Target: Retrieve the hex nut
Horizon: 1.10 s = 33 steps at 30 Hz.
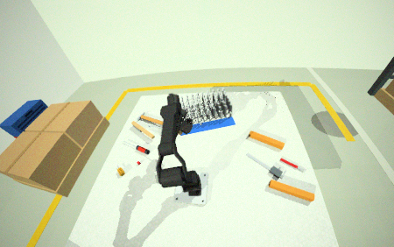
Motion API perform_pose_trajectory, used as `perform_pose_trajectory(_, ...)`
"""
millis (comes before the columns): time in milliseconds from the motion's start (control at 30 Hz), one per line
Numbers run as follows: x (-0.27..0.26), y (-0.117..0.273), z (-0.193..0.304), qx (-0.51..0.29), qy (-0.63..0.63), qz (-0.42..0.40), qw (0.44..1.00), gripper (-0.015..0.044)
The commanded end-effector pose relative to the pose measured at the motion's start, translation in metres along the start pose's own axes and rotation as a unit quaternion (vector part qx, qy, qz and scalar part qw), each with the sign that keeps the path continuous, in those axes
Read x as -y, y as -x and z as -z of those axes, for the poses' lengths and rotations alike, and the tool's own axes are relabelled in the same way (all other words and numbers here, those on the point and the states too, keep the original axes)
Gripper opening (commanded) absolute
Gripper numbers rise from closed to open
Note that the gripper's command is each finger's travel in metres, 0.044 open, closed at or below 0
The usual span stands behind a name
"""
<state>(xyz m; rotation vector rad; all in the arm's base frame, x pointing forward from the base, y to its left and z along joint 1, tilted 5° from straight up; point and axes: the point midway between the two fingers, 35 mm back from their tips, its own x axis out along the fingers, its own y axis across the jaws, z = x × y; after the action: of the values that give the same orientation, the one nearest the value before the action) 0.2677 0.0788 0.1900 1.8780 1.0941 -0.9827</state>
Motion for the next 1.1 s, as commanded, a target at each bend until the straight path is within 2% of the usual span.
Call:
perform_pose_trajectory(0,0.006,-0.002,0.023,-0.018,0.057,0.026,0.998,0.0)
perform_pose_trajectory(600,0.063,-0.015,0.115,-0.09,0.294,0.139,0.941,0.0)
perform_pose_trajectory(1067,0.132,-0.018,0.172,-0.152,0.462,0.229,0.843,0.0)
